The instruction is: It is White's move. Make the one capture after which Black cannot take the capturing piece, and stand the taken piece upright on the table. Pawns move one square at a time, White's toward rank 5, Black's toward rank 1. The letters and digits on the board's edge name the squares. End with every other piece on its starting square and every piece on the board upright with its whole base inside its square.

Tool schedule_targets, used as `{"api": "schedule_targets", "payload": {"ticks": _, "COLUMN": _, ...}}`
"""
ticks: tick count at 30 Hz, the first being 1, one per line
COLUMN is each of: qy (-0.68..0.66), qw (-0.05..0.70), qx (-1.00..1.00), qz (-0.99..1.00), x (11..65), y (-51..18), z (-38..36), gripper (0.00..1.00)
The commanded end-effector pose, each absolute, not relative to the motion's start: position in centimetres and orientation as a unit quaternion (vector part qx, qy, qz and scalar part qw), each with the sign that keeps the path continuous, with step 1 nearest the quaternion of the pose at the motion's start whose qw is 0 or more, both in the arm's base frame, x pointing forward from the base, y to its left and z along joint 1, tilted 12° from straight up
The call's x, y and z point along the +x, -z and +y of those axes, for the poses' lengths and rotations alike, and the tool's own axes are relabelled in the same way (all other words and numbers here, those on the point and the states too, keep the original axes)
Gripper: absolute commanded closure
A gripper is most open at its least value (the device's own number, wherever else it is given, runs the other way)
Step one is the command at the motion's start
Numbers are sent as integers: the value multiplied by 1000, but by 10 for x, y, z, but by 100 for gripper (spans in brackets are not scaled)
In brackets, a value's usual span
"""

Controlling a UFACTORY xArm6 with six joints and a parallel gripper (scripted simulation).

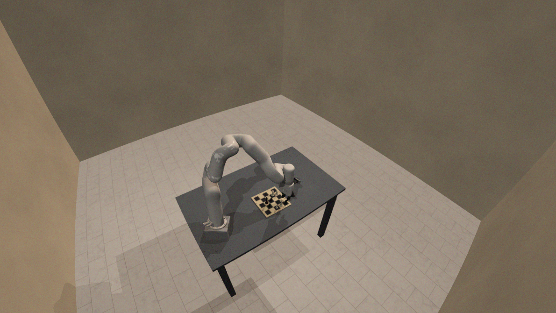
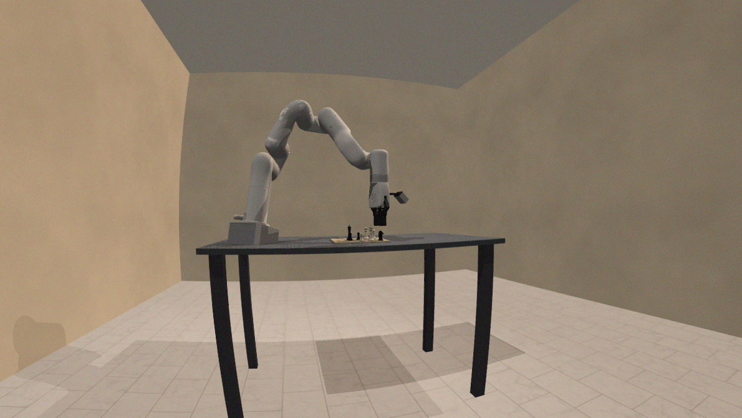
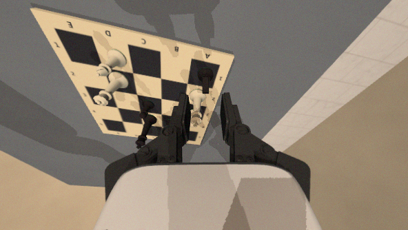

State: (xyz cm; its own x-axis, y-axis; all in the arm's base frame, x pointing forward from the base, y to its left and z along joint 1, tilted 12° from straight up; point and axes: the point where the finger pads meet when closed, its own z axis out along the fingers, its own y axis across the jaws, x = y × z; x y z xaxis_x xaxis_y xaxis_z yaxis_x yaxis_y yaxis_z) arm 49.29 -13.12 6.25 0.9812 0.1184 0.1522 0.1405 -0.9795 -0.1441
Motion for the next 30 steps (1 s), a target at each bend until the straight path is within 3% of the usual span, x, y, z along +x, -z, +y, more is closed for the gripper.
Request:
{"api": "schedule_targets", "payload": {"ticks": 1, "qy": 74, "qw": 77, "qx": -992, "qz": -65, "x": 495, "y": -58, "z": -131, "gripper": 63}}
{"api": "schedule_targets", "payload": {"ticks": 30, "qy": 74, "qw": 77, "qx": -992, "qz": -65, "x": 496, "y": -50, "z": -129, "gripper": 63}}
